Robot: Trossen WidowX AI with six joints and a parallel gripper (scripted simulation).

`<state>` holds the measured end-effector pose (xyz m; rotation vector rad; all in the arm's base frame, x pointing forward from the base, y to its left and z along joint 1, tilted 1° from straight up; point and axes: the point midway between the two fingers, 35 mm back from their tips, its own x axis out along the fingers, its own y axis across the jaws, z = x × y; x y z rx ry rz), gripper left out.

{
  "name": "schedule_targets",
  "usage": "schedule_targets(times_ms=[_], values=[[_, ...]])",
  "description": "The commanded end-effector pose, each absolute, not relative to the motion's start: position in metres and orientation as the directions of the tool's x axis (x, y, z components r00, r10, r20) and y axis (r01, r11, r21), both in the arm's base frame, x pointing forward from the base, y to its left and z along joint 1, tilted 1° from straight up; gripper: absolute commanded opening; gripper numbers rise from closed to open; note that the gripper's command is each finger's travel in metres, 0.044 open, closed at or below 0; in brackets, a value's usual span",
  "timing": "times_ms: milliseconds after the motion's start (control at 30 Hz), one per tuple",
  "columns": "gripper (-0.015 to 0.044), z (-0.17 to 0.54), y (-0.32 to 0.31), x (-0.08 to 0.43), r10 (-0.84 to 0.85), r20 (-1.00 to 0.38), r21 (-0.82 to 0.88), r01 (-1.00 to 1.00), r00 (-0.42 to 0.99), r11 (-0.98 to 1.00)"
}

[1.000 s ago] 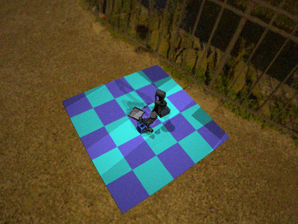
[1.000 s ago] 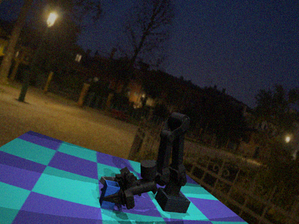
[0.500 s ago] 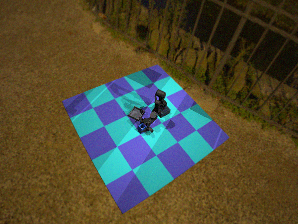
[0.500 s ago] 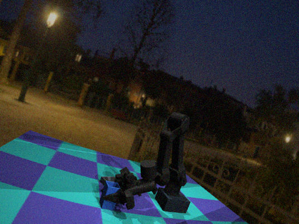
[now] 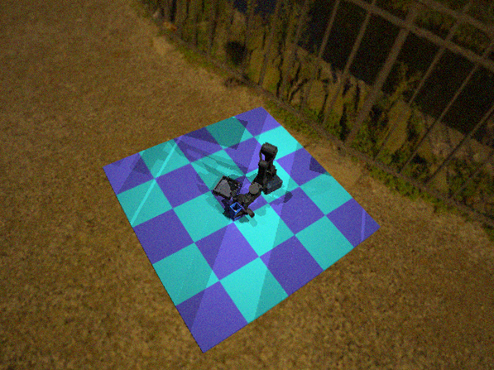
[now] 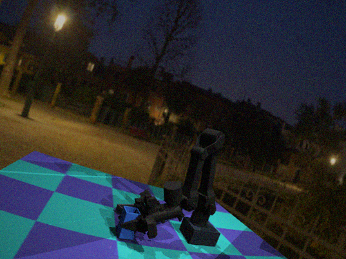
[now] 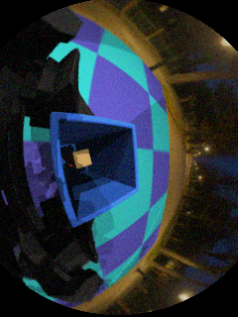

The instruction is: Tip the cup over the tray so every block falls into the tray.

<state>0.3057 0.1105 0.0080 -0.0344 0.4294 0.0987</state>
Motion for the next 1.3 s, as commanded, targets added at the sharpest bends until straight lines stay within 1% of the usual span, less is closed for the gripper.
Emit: schedule_targets(times_ms=[0,867,1267], values=[[0.0,0.018,0.111,0.306,0.095,-0.407,-0.011,-0.109,0.908,0.994],[0.0,0.051,0.113,0.308,0.094,-0.407,-0.01,-0.108,0.909,0.994],[0.0,0.055,0.067,0.314,0.011,-0.41,-0.011,-0.017,0.912,1.0]])
